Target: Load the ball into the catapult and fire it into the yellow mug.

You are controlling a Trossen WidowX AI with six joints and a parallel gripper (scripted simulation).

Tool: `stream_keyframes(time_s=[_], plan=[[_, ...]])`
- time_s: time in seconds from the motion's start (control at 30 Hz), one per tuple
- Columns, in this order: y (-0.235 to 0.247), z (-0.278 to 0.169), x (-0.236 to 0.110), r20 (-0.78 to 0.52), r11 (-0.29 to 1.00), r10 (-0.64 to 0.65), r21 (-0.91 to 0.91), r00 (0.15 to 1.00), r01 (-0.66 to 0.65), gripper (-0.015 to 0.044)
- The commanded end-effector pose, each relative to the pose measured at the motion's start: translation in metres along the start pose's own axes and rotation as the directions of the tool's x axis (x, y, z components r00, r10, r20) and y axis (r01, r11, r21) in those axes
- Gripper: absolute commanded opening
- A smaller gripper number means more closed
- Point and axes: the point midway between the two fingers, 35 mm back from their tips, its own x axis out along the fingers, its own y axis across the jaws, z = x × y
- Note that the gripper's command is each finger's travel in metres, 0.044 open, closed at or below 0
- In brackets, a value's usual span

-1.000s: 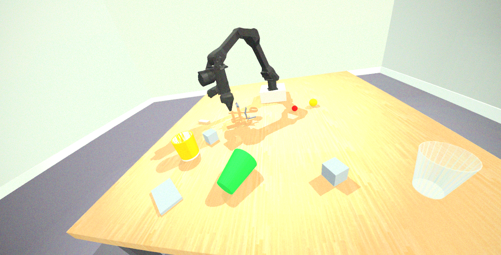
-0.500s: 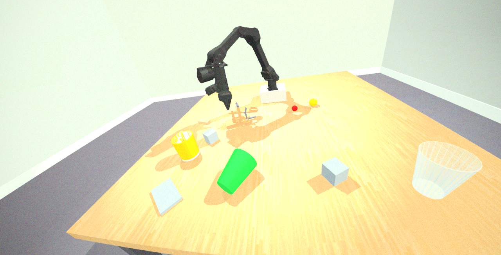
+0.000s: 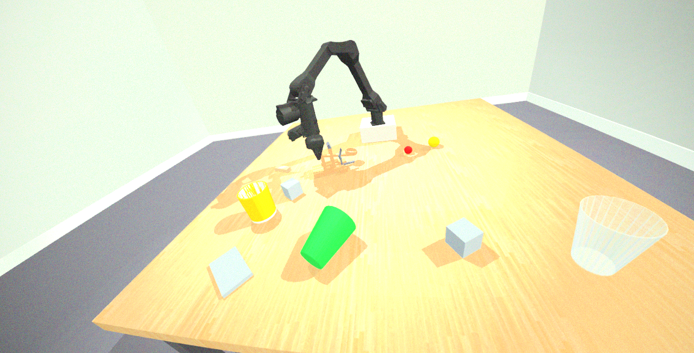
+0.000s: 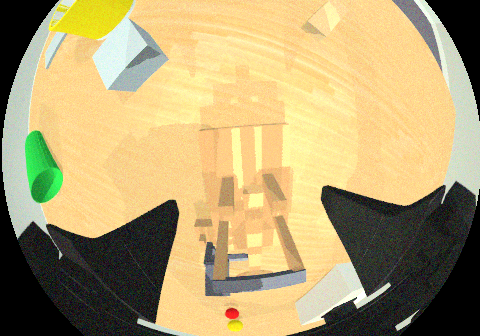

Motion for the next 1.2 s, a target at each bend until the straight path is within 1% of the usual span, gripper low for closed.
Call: stream_keyframes(time_s=[0.0, 0.73, 1.03, 1.17], plan=[[-0.001, -0.004, 0.011, -0.017, 1.000, -0.005, -0.004, 1.000, 0.005, 0.0440], [-0.002, -0.006, 0.047, -0.017, 1.000, -0.006, -0.004, 1.000, 0.005, 0.0440], [-0.002, -0.006, 0.048, -0.017, 1.000, -0.006, -0.004, 1.000, 0.005, 0.0440], [-0.001, -0.004, 0.045, -0.008, 1.000, -0.005, -0.002, 1.000, 0.005, 0.0335]])
